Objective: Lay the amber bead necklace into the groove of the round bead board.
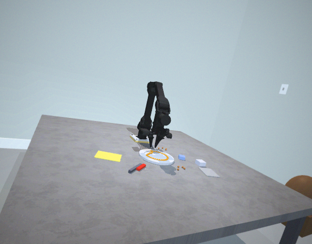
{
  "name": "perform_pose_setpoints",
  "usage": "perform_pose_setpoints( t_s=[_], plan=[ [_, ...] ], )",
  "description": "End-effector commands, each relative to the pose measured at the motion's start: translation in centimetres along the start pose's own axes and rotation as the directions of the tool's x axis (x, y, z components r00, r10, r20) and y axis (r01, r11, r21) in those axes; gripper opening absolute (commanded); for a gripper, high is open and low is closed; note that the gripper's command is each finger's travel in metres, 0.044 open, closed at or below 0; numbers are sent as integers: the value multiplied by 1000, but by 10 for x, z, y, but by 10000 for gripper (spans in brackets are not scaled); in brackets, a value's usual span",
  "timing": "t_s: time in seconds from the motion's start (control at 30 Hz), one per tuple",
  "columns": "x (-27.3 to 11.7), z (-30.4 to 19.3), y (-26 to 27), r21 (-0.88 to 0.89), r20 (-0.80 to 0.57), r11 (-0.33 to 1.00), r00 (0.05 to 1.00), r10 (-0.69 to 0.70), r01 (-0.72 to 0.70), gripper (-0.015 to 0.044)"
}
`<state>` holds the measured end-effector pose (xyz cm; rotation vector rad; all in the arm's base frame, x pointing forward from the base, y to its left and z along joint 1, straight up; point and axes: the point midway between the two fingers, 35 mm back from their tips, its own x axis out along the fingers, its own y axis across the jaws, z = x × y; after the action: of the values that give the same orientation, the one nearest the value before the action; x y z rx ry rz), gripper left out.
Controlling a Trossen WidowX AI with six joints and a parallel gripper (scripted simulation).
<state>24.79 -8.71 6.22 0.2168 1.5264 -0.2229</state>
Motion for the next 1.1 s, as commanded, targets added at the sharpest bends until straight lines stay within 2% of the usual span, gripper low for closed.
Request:
perform_pose_setpoints(
  t_s=[0.0, 0.5, 0.67, 1.07],
  plan=[
    [8, 0, 0, -2, -6, 1000, 1000, -1, 1, 120],
    [26, -2, -1, -6, -11, 1000, 1000, -4, 3, 120],
    [24, -2, 0, -3, -9, 1000, 1000, 0, -1, 0],
    [24, -2, 0, -3, -9, 1000, 1000, 0, -1, 0]
  ],
)
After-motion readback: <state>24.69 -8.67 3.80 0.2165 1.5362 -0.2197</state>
